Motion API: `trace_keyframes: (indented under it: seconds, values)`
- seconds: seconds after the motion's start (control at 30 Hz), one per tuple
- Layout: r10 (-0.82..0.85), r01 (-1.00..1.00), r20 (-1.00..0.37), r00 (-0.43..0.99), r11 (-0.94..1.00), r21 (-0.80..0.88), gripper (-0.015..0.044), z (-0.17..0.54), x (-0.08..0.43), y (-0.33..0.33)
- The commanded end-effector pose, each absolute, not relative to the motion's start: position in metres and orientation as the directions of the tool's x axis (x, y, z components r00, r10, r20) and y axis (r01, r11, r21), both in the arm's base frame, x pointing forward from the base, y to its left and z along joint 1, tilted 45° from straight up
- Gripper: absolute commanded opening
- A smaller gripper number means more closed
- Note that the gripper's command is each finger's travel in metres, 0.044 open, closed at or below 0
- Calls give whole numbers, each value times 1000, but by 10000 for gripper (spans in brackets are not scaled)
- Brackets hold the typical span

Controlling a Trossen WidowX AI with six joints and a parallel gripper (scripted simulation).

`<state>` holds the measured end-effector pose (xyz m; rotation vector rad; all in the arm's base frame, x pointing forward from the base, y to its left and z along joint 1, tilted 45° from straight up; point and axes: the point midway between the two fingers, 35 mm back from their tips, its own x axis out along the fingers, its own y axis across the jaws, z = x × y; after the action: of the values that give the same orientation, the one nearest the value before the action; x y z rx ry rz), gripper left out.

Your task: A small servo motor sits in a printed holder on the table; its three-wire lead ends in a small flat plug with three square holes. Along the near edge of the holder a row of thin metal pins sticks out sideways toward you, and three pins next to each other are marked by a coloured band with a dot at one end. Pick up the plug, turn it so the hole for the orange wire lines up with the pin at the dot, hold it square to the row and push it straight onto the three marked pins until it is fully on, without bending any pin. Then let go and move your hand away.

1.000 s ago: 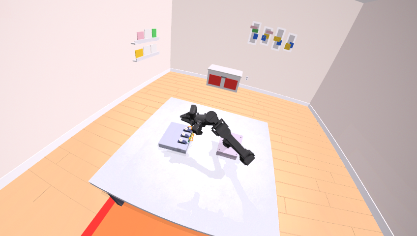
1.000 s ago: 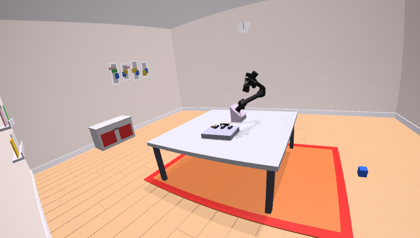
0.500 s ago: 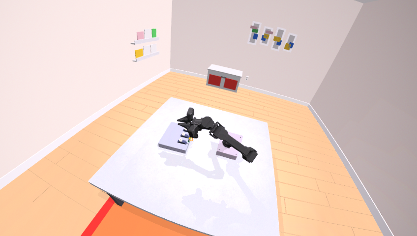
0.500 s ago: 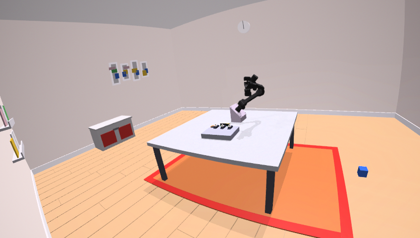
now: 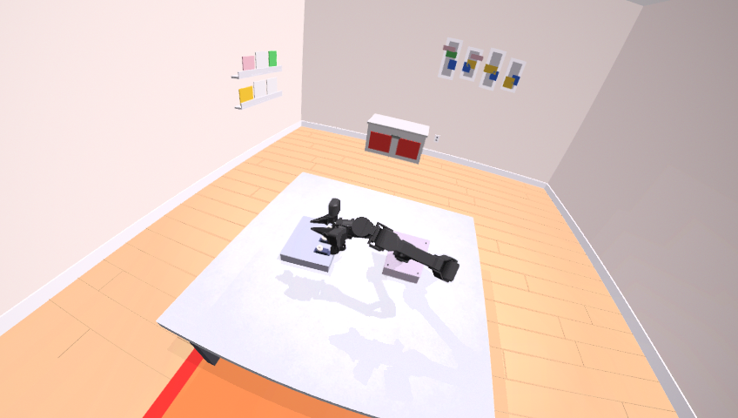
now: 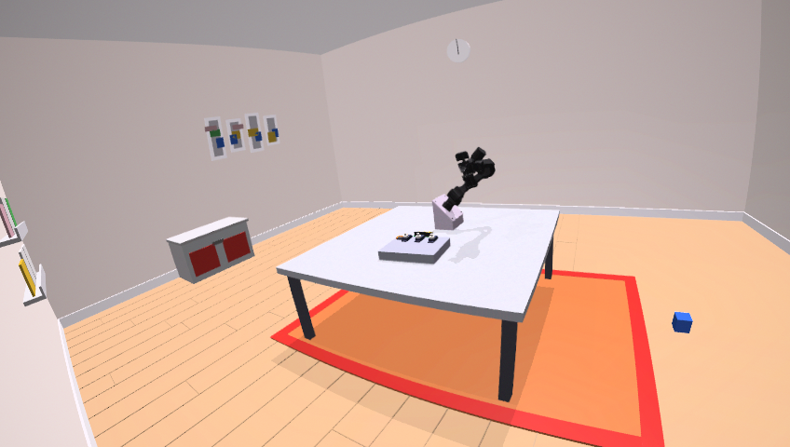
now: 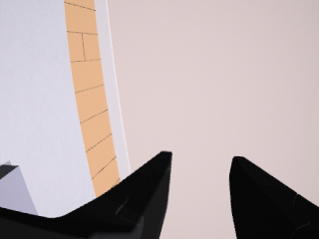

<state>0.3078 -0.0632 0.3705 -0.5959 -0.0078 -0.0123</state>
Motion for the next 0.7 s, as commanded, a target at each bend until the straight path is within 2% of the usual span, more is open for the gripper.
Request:
trace_keyframes:
  seconds: [0.0,0.67]
  values:
    - [-12,22,23,1000,860,-510,115,368,308,-56]
    - [-1,6,62,998,997,-73,115,335,314,-8]
